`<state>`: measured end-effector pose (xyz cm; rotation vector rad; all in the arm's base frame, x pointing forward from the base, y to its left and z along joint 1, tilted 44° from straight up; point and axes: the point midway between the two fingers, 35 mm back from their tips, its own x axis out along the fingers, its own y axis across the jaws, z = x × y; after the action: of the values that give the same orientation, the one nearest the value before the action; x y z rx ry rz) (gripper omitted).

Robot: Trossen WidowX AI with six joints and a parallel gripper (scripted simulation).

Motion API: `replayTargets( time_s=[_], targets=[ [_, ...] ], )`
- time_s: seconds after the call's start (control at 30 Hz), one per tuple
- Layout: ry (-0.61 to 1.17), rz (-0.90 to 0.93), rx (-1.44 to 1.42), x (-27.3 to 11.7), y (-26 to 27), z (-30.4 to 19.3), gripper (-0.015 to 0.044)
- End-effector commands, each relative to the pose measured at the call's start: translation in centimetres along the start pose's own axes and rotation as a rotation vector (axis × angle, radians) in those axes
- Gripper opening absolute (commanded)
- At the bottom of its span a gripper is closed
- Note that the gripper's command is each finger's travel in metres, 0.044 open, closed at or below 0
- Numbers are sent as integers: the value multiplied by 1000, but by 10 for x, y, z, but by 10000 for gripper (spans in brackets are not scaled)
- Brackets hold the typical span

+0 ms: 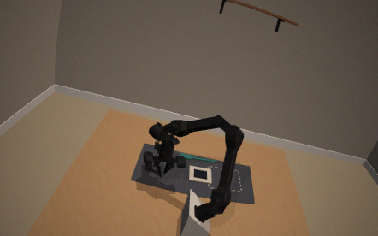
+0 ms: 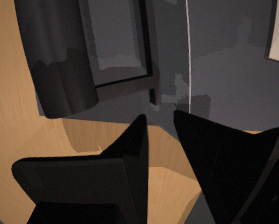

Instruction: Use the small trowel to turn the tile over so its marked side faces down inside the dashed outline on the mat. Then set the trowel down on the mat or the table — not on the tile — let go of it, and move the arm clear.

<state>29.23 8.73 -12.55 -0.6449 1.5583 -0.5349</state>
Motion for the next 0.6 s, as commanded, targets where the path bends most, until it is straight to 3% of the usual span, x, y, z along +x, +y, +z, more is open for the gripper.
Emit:
replayTargets(
  time_s=[0.0, 0.57],
  targets=[
    [2, -7, -7, 1, -8, -2, 100],
    [1, -2, 1, 0, -24, 0, 100]
  ],
)
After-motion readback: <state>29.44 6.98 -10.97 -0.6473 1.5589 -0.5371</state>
